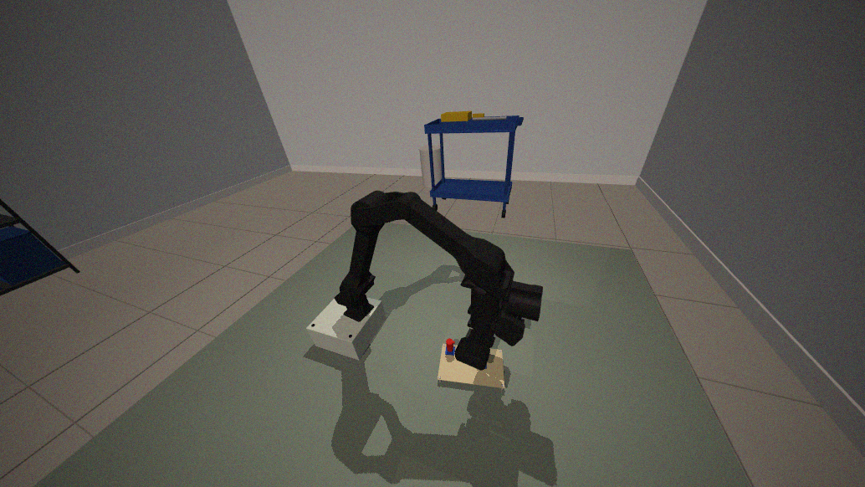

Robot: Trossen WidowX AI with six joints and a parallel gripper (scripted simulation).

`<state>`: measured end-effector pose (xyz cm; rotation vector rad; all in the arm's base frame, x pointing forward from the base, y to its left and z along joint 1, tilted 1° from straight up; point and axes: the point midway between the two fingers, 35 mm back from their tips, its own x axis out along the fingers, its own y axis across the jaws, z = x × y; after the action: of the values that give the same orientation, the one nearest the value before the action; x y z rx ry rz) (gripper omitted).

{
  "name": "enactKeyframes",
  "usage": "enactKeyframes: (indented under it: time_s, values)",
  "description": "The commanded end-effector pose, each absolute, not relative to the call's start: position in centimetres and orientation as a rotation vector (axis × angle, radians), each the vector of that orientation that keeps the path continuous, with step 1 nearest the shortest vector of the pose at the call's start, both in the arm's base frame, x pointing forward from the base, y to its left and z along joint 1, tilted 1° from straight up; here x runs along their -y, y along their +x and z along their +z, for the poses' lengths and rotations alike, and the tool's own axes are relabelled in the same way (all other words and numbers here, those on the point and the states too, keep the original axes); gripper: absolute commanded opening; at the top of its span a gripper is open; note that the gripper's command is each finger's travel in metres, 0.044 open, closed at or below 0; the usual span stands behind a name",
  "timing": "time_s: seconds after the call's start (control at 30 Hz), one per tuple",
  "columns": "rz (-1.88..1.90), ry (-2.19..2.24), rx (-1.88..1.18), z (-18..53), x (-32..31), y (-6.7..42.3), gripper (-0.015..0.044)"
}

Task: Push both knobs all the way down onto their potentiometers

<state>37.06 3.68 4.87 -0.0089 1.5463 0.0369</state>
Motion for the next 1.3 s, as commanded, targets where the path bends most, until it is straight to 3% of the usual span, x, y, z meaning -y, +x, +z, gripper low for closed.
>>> enactKeyframes:
  time_s: [0.0,1.27]
  values:
    - [0.045,-0.011,-1.545,4.75,-3.75,37.09,0.0000]
    - [0.045,-0.011,-1.545,4.13,-3.76,37.10,0.0000]
